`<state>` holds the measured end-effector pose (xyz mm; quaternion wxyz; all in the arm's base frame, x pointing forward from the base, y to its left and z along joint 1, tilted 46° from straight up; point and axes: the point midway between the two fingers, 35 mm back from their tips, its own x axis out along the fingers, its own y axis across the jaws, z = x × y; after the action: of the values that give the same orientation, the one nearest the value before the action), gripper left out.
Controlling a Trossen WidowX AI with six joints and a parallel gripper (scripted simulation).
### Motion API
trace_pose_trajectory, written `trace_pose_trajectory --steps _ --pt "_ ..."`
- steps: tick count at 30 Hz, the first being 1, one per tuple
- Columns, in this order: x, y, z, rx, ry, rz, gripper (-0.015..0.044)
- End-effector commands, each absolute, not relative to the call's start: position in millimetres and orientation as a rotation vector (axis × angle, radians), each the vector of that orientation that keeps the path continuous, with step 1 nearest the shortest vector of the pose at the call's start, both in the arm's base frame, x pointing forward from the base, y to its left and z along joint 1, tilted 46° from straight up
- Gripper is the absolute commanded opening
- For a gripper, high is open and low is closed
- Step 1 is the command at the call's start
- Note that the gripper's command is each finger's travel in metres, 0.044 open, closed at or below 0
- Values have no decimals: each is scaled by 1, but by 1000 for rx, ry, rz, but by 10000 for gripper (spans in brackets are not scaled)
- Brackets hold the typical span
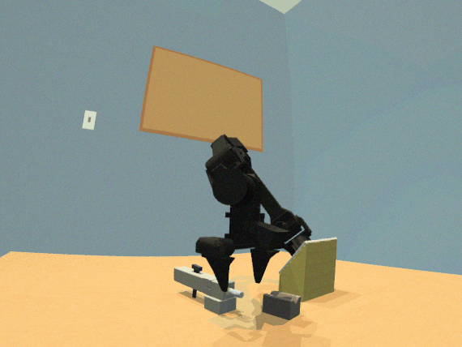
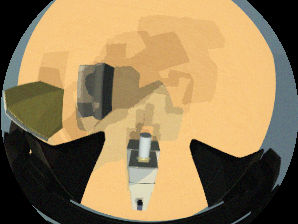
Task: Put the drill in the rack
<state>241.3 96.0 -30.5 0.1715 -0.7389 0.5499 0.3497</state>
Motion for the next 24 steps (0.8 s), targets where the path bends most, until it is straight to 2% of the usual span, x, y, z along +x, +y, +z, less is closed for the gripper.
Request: trace_pose_trajectory --steps 1,24 --pt "239 95 -32 -2103 1566 1008 440" --pt "247 70 -47 -2103 1565 1009 440"
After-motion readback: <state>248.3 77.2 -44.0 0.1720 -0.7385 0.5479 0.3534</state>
